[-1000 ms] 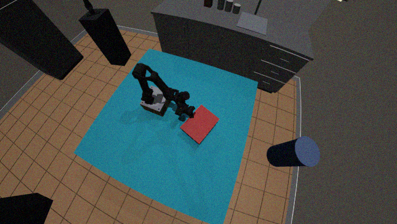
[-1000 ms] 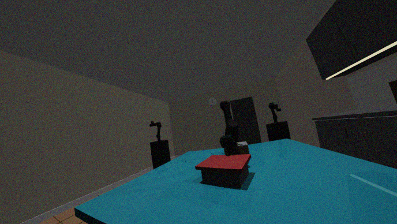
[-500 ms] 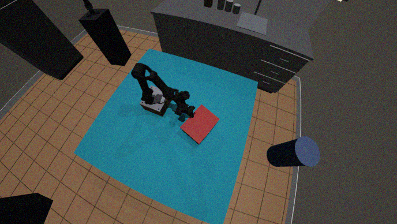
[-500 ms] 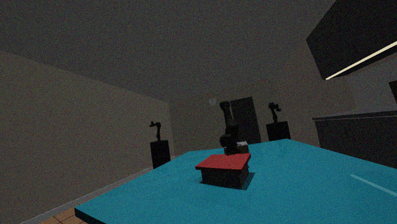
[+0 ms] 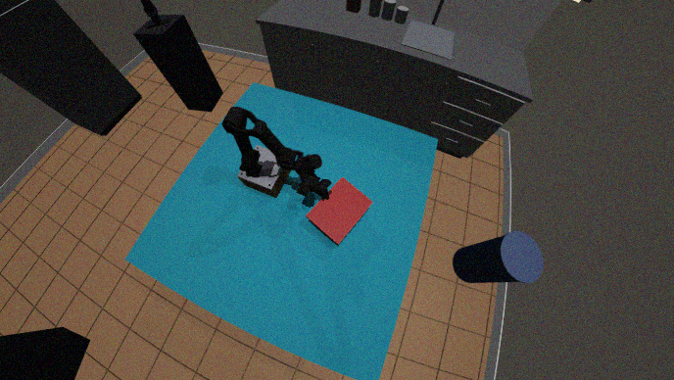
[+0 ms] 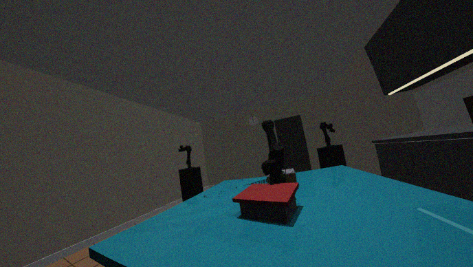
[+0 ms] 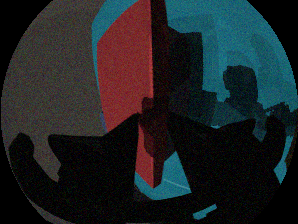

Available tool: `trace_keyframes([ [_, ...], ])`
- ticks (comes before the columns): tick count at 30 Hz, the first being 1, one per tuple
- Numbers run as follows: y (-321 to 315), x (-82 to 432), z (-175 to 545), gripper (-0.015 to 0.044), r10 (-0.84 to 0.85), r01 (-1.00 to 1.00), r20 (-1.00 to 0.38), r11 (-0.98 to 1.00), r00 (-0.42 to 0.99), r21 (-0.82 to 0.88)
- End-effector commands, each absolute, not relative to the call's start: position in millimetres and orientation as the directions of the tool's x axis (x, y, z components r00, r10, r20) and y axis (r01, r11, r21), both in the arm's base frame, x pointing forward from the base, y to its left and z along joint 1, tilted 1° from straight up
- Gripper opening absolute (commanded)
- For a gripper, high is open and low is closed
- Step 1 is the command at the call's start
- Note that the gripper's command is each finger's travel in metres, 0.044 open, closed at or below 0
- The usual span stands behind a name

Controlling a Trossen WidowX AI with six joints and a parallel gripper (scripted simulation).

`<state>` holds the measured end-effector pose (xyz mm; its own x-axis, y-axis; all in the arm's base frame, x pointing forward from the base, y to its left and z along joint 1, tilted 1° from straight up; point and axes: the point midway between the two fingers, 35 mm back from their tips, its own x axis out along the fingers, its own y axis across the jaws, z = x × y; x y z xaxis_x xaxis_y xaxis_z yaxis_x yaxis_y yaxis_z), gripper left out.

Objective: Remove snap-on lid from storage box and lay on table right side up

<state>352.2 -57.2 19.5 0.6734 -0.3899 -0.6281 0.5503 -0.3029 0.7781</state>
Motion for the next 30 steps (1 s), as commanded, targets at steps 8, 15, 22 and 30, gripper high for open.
trace_keyframes([
  [8, -57.7, 353.3, 19.4, 0.0000, -0.389, 0.551, -0.628, -0.302, 0.673, 0.778],
  [15, -58.0, 353.7, 19.4, 0.0000, -0.389, 0.551, -0.628, -0.302, 0.673, 0.778],
  [22, -58.3, 354.3, 19.4, 0.0000, -0.389, 0.551, -0.628, -0.302, 0.673, 0.778],
  [30, -58.6, 354.8, 19.4, 0.0000, -0.389, 0.551, -0.628, -0.302, 0.673, 0.778],
])
